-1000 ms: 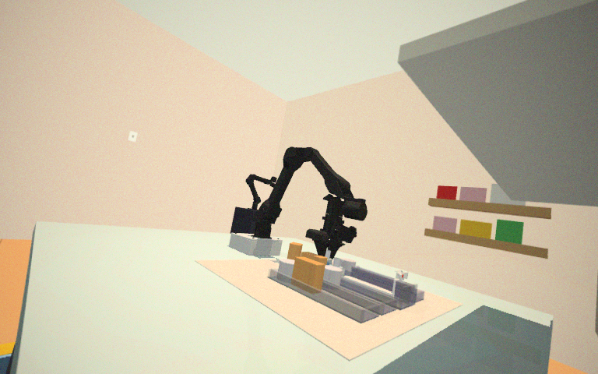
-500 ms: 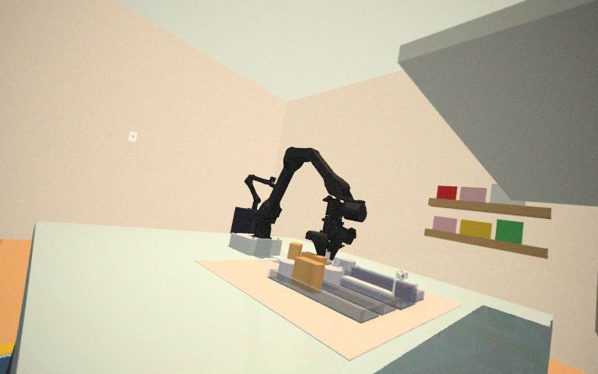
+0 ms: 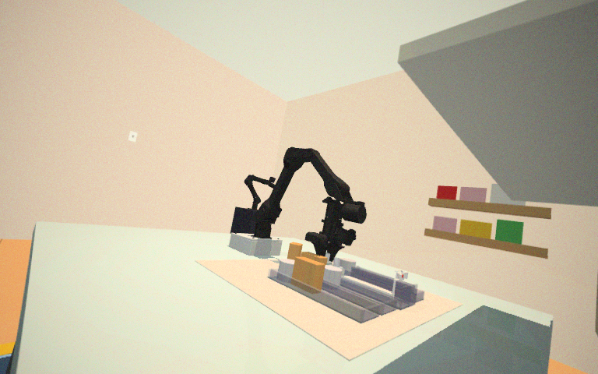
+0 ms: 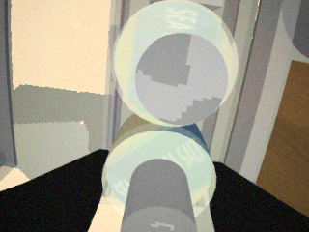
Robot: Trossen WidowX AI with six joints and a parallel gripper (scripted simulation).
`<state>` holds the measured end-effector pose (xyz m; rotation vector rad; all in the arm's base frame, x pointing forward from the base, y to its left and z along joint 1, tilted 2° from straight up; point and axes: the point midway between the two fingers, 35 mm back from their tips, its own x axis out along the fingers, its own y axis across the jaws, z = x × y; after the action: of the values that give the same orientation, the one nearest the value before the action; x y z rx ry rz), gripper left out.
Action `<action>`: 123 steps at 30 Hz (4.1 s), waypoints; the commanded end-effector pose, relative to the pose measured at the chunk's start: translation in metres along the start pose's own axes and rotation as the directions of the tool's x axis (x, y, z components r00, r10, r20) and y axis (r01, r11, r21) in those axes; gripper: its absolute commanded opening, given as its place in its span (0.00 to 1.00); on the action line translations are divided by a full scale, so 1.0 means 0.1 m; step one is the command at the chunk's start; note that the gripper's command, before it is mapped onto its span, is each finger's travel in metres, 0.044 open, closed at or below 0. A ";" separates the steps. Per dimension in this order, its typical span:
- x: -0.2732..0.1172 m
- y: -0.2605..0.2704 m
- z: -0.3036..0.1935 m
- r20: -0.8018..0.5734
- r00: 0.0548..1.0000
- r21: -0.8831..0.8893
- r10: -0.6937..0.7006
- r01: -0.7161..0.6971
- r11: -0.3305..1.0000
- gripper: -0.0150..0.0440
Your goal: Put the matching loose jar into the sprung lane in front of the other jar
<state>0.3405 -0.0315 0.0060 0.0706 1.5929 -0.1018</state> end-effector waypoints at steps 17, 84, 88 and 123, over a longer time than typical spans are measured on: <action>0.05 0.01 0.02 0.015 1.000 0.005 0.005 -0.005 1.000 0.25; 0.06 0.00 -0.09 0.014 1.000 0.005 0.005 -0.005 1.000 0.34; 0.06 0.00 -0.09 0.014 1.000 0.005 0.005 -0.005 1.000 0.52; -0.16 0.00 -0.58 0.011 1.000 0.005 0.005 -0.005 1.000 0.77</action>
<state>0.2962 -0.0272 0.0234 0.0703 1.5823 -0.1000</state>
